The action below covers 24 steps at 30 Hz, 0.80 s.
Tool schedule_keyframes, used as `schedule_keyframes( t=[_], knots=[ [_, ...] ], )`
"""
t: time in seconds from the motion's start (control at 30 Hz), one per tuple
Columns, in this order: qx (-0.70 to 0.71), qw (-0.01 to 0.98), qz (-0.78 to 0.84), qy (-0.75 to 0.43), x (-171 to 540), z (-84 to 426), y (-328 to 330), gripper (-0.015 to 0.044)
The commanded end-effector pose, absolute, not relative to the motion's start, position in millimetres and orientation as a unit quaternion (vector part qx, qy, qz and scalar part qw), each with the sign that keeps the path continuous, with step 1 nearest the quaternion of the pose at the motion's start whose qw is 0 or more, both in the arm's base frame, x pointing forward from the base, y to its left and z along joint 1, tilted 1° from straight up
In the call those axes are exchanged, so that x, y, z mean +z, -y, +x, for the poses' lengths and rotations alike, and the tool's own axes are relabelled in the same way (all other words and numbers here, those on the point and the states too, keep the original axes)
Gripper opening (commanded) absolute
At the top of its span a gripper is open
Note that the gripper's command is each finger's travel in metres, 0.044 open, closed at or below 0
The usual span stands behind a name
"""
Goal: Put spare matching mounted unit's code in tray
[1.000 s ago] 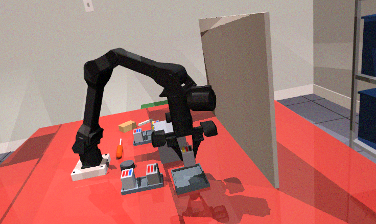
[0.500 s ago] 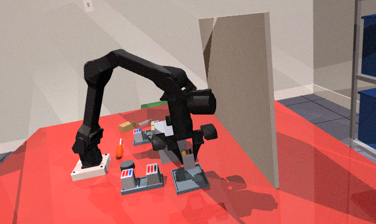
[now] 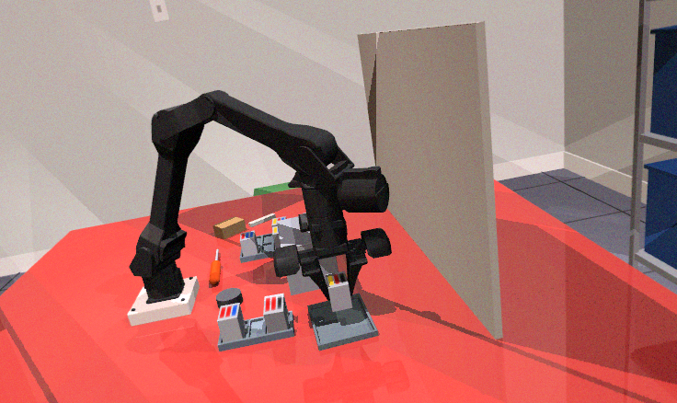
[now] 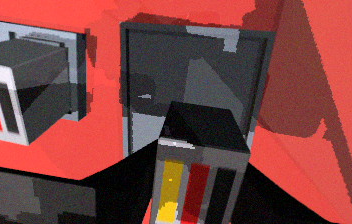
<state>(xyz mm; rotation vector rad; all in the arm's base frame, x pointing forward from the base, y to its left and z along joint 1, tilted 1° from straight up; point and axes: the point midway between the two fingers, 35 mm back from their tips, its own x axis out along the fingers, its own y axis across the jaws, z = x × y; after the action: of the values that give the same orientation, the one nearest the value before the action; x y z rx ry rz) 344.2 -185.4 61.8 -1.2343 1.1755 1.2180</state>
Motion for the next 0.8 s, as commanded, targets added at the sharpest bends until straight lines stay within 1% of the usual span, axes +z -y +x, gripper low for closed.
schedule_keyframes(
  t=[0.0,0.77],
  knots=[
    [0.503,0.498,-0.512,-0.487,59,344,185,0.0000],
    [0.503,0.498,-0.511,-0.487,43,341,184,0.0000]
  ],
)
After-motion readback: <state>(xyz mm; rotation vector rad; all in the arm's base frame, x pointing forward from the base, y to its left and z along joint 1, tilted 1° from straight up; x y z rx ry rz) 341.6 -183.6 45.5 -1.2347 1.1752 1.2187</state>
